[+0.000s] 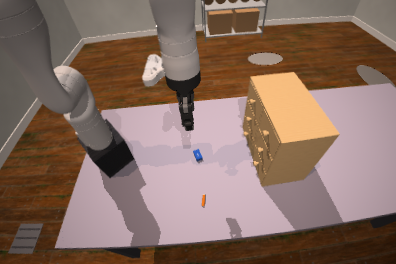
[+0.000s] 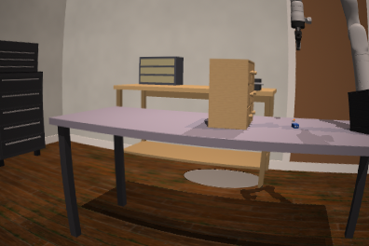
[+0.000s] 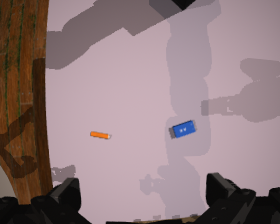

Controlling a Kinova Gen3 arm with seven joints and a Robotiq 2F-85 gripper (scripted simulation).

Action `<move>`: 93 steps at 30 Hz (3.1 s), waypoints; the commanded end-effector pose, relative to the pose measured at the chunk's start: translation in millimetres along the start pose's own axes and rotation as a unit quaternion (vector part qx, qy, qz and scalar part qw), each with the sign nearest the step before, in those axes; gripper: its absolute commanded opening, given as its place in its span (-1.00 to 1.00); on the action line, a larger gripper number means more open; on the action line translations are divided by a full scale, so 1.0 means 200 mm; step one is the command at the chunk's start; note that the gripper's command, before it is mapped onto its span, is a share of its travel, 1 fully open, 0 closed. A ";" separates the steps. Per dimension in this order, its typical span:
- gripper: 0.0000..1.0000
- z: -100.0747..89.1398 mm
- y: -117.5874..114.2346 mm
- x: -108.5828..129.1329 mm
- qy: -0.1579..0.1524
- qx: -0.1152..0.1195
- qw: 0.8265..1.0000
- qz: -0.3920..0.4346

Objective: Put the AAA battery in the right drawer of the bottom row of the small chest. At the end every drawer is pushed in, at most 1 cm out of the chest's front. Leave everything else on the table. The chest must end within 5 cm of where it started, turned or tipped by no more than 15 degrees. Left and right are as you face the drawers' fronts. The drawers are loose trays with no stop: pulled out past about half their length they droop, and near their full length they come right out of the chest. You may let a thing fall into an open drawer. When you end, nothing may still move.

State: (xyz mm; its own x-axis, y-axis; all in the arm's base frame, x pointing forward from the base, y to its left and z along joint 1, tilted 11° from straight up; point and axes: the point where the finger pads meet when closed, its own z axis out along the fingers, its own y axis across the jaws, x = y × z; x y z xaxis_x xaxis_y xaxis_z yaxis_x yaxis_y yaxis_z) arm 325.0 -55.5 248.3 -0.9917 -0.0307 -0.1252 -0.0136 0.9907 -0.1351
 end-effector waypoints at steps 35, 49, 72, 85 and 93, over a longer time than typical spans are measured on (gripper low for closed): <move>1.00 0.07 0.03 -0.04 0.004 -0.011 0.990 0.140; 1.00 0.14 0.05 -0.08 0.011 -0.020 0.956 0.293; 1.00 0.33 0.08 -0.17 0.029 -0.022 0.774 0.632; 1.00 0.44 0.08 -0.22 0.033 -0.014 0.614 0.788; 1.00 0.50 0.08 -0.24 0.031 -0.009 0.517 0.855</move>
State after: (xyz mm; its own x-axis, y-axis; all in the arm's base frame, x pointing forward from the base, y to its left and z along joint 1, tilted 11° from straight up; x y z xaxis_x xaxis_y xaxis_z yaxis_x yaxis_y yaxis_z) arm 385.3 -53.4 157.9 0.4181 0.9083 -0.0134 0.9009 -0.4127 0.1345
